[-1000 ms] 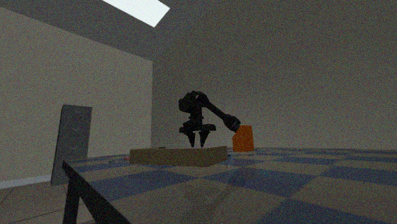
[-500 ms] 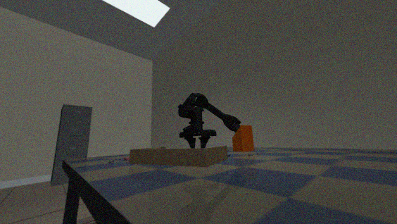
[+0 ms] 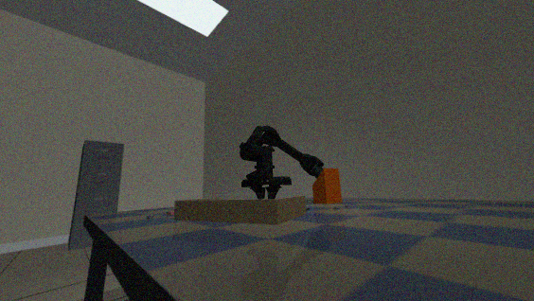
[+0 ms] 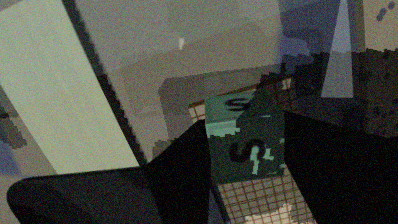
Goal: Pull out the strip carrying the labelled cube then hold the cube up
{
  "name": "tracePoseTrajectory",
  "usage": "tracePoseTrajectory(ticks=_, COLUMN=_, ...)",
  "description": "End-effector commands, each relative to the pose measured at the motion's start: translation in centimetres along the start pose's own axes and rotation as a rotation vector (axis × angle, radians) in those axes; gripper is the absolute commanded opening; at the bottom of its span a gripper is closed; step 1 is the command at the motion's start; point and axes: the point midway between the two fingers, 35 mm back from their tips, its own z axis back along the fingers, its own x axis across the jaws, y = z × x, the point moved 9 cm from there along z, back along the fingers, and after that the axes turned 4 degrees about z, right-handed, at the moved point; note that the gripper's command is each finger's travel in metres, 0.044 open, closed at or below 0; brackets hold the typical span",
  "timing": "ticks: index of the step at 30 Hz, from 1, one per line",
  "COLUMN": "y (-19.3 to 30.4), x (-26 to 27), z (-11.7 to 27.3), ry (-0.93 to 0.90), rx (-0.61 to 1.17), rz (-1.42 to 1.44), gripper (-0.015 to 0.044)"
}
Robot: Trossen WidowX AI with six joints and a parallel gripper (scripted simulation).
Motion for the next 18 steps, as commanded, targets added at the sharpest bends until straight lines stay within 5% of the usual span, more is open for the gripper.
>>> tracePoseTrajectory(ticks=1, y=0.0, x=0.0, z=0.0, ry=0.0, rx=0.0, rz=-0.001, gripper=0.0112)
tracePoseTrajectory(ticks=7, y=0.2, x=0.0, z=0.2, ry=0.0, rx=0.0, rz=0.0, gripper=0.0)
tracePoseTrajectory(ticks=18, y=4.1, x=0.9, z=3.2, ry=0.001, rx=0.003, rz=0.008, gripper=0.0)
